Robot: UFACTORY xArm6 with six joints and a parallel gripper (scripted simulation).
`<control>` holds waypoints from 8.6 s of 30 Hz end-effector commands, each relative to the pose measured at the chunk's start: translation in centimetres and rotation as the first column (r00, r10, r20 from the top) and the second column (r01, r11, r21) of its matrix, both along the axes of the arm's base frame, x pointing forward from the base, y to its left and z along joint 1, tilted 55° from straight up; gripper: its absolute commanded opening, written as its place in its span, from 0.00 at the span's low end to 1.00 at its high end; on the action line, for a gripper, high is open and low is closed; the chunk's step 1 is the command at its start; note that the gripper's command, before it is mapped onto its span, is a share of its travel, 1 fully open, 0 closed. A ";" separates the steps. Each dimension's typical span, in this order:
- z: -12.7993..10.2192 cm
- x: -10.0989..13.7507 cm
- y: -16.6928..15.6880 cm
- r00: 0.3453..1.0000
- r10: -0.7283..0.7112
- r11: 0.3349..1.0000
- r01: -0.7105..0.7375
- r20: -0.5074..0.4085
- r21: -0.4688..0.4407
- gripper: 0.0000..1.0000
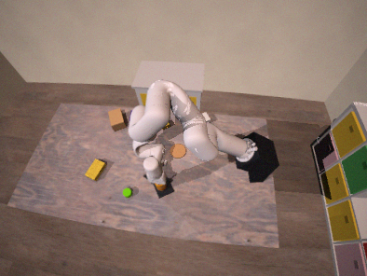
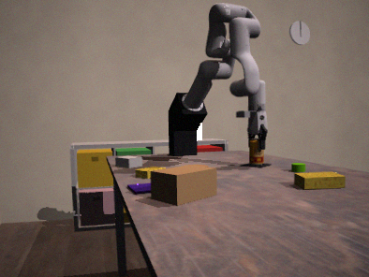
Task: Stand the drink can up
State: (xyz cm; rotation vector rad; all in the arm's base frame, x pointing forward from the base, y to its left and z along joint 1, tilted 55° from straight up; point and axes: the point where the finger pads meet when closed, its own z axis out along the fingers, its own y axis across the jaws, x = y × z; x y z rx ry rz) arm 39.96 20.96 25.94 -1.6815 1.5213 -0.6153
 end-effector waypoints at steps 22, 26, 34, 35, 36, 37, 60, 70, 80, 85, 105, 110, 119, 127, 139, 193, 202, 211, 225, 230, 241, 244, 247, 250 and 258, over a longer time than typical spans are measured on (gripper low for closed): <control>0.1 0.0 0.1 1.000 0.000 1.000 0.000 0.019 0.007 0.00; 0.1 0.0 0.1 1.000 0.000 1.000 0.000 0.019 0.007 0.00; 0.1 0.0 0.1 1.000 0.000 1.000 0.000 0.019 0.007 0.00; 0.1 0.0 0.1 1.000 0.000 1.000 0.000 0.019 0.007 0.00; 0.1 0.0 0.1 1.000 0.000 1.000 0.000 0.019 0.007 0.00; 0.1 0.0 0.1 1.000 0.000 1.000 0.000 0.019 0.007 0.00; 1.3 -2.2 -0.6 1.000 0.000 1.000 0.000 0.021 0.008 0.00; 2.8 -4.1 -1.1 1.000 -0.001 1.000 0.000 0.021 0.008 0.00; 4.9 -7.1 -1.9 1.000 0.000 1.000 -0.001 0.020 0.008 0.00; 5.3 -7.6 -2.0 1.000 0.001 1.000 -0.001 0.019 0.008 0.00; 5.2 -7.5 -2.5 1.000 -0.004 1.000 0.004 0.011 0.001 0.00; 4.9 -7.2 -3.1 1.000 -0.012 1.000 0.012 0.000 -0.009 0.00; 4.2 -6.5 -5.2 0.999 -0.033 0.999 0.032 -0.036 -0.039 0.00; 3.4 -6.0 -7.2 0.996 -0.050 0.997 0.045 -0.074 -0.064 0.00; 1.6 -5.3 -11.4 0.986 -0.070 0.994 0.056 -0.150 -0.096 0.00; -2.7 -6.6 -26.4 0.998 0.012 1.000 -0.011 -0.054 0.014 0.00; -2.5 -6.6 -27.4 1.000 0.004 1.000 -0.004 -0.003 0.011 0.00; -2.4 -6.7 -27.8 1.000 0.000 1.000 -0.001 0.016 0.008 0.00; -2.4 -6.6 -27.9 1.000 0.000 1.000 0.000 0.020 0.008 0.00; -3.1 -5.6 -27.7 1.000 0.000 1.000 0.000 0.020 0.008 0.00; -5.5 -2.2 -26.8 1.000 0.000 1.000 0.000 0.020 0.008 0.00; -6.3 -1.1 -26.5 1.000 0.000 1.000 0.000 0.020 0.008 0.00; -6.9 -0.3 -26.3 1.000 0.000 1.000 0.000 0.020 0.008 0.00; -7.1 0.1 -26.2 1.000 0.000 1.000 0.000 0.020 0.008 0.00; -7.2 0.2 -26.1 1.000 0.000 1.000 0.000 0.020 0.008 0.00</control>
